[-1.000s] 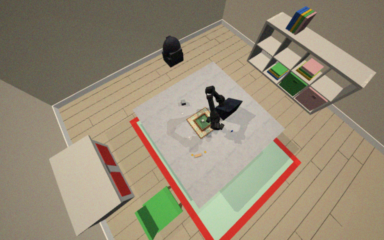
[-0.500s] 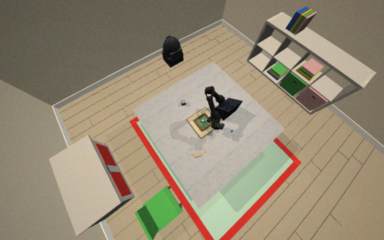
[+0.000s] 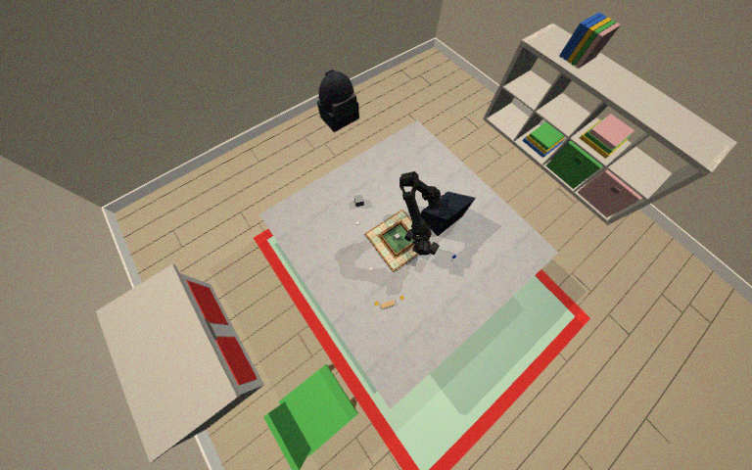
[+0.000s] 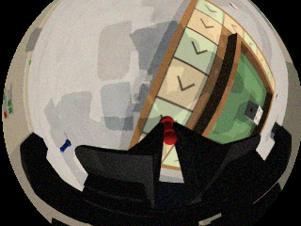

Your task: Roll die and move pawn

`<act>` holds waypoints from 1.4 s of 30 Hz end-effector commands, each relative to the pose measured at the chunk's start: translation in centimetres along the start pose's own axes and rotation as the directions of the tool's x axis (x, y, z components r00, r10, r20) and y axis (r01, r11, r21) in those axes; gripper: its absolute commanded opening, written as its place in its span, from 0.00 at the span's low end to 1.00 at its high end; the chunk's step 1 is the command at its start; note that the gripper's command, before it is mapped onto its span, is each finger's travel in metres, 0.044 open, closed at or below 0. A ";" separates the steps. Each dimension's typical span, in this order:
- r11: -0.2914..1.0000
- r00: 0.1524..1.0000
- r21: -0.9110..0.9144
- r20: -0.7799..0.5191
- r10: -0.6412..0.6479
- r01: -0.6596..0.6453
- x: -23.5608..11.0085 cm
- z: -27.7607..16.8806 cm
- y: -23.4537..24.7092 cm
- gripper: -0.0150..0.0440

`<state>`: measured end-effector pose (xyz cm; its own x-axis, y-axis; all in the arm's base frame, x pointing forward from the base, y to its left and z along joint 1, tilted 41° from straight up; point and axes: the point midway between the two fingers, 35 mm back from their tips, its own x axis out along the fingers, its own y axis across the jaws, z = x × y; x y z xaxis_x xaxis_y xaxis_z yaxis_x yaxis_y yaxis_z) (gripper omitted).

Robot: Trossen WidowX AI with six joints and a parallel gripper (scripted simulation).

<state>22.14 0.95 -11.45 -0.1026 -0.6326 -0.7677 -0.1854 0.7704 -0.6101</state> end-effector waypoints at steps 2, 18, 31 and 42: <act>1.000 1.000 -0.006 -0.004 -0.005 0.005 0.8 -0.2 -0.1 0.25; 1.000 1.000 -0.007 -0.004 -0.002 0.002 -4.7 0.0 0.1 0.97; 0.961 1.000 0.277 -0.009 -0.005 0.007 -11.6 -6.0 -7.2 1.00; 0.952 1.000 0.307 0.002 -0.004 0.003 -12.3 -6.5 -8.0 1.00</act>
<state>18.41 2.01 4.11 -0.1016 -0.6364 -0.7647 0.1264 0.7542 -0.6444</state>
